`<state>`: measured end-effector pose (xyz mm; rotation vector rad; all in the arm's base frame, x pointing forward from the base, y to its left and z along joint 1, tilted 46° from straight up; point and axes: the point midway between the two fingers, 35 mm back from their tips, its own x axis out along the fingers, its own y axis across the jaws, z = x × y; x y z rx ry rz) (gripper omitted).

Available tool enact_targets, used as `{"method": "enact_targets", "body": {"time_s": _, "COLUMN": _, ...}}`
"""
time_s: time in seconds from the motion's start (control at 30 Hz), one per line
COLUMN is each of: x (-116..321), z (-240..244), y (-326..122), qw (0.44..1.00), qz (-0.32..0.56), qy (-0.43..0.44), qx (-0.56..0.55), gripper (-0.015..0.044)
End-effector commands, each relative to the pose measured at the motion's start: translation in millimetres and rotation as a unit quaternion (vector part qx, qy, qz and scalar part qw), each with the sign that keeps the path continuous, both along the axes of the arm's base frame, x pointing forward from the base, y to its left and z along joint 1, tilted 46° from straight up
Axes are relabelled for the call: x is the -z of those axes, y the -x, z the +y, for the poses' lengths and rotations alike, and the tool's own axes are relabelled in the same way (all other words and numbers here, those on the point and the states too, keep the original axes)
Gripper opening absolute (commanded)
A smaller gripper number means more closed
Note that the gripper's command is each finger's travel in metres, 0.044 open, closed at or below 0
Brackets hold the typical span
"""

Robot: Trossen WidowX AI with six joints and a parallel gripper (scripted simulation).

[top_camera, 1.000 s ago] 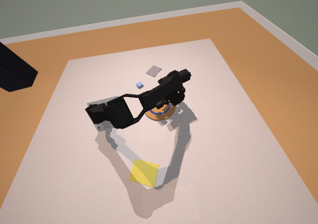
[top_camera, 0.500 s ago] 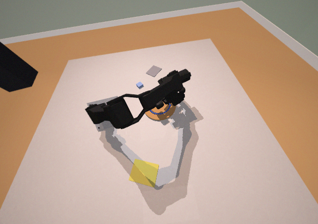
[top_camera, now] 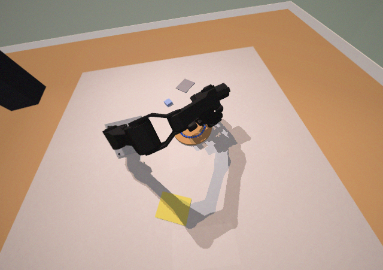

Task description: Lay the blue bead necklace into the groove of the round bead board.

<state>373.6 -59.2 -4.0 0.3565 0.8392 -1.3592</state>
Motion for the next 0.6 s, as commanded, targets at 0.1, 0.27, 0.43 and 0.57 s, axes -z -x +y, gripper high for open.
{"method": "enact_targets", "body": {"time_s": 0.1, "x": -0.2, "z": -0.1, "y": -0.2, "qw": 1.000, "qz": 0.000, "qy": 0.000, "qx": 0.000, "gripper": 0.0000}}
{"method": "enact_targets", "body": {"time_s": 0.27, "x": -0.2, "z": -0.1, "y": -0.2, "qw": 1.000, "qz": 0.000, "qy": 0.000, "qx": 0.000, "gripper": 0.0000}}
{"method": "enact_targets", "body": {"time_s": 0.43, "x": -4.3, "z": 4.2, "y": 0.9, "qw": 1.000, "qz": 0.003, "qy": 0.002, "qx": -0.001, "gripper": 0.0000}}
{"method": "enact_targets", "body": {"time_s": 0.57, "x": -3.3, "z": 5.1, "y": -3.0, "qw": 1.000, "qz": 0.003, "qy": 0.002, "qx": -0.001, "gripper": 0.0000}}
